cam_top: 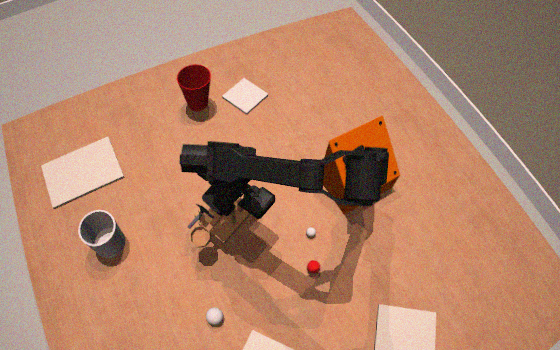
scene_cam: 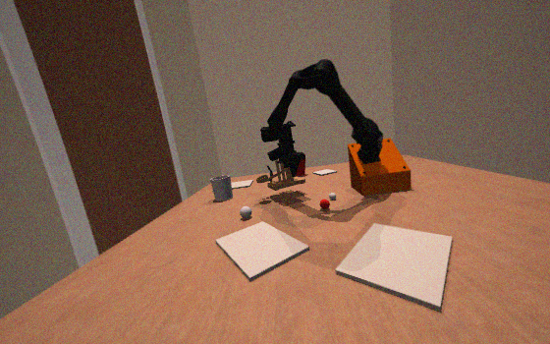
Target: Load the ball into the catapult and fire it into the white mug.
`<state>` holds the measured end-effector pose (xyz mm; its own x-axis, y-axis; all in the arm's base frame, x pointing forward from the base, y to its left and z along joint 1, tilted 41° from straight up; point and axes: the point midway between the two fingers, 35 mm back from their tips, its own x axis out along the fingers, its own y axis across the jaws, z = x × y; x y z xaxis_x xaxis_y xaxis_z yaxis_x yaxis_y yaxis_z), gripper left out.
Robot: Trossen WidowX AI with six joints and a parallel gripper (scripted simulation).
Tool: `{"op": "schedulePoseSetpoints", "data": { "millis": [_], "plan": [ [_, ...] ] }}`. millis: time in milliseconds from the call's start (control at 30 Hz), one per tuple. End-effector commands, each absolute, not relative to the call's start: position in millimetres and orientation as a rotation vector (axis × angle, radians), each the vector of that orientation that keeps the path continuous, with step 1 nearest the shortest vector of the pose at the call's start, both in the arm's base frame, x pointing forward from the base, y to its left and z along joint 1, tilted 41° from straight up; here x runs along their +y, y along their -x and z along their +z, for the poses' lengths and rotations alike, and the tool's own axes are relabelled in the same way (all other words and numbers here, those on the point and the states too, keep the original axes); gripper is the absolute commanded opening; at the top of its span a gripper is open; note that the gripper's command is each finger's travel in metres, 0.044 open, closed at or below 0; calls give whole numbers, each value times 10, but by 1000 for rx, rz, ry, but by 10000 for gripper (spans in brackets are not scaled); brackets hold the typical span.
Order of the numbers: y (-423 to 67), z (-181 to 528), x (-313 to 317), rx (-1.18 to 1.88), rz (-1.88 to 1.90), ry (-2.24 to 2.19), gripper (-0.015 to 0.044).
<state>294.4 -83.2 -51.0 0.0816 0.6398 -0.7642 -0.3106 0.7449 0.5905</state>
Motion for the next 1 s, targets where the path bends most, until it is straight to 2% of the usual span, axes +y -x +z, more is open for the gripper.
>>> {"op": "schedulePoseSetpoints", "data": {
  "millis": [0, 333, 967],
  "plan": [
    [-2947, -533, -924, 1248, 792, -199, 0],
    [-2952, -687, -1099, 1103, 978, 60, 0],
    [-2995, -836, -1016, 1100, 981, 65, 0]
  ]
}}
